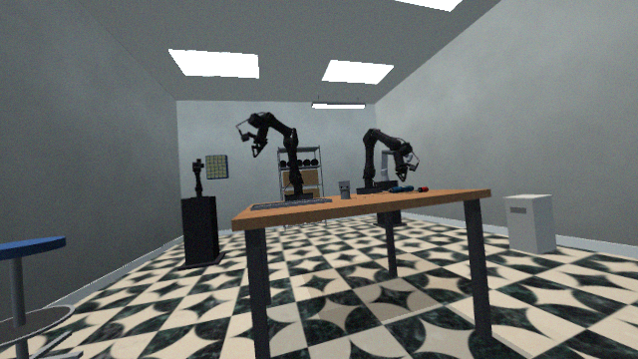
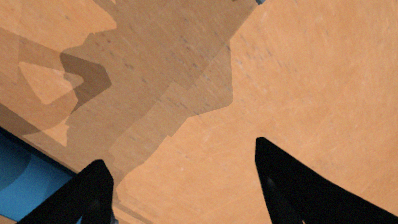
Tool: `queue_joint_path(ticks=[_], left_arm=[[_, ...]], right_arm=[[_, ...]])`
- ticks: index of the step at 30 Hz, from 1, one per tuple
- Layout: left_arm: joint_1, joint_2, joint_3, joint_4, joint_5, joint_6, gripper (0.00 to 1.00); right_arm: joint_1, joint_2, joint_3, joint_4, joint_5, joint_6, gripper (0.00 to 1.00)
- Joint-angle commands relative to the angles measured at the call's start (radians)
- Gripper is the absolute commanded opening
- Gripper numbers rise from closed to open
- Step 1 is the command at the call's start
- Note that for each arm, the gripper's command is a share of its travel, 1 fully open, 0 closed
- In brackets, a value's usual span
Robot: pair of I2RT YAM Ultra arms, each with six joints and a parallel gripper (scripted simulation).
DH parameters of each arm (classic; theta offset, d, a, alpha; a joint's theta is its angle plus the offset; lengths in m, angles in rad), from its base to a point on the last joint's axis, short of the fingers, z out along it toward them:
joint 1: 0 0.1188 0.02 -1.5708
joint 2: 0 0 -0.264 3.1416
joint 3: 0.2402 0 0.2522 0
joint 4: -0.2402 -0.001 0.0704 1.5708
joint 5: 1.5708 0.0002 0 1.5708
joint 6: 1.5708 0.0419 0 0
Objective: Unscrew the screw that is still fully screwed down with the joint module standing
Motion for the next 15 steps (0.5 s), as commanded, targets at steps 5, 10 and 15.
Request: queue_joint_path(ticks=[5,10,15], left_arm=[[0.042,-0.053,-0.039,-0.093,-0.038,-0.108,0.65],[0.116,-0.086,-0.077,-0.174,-0.067,-0.209,0.65],[0.197,-0.105,-0.073,-0.240,-0.090,-0.273,0.65]], right_arm=[[0.000,-0.007,0.006,0.003,0.000,0.000,1.00],[0.000,-0.007,0.006,0.003,0.000,0.000,1.00],[0.000,-0.007,0.006,0.003,0.000,0.000,1.00]])
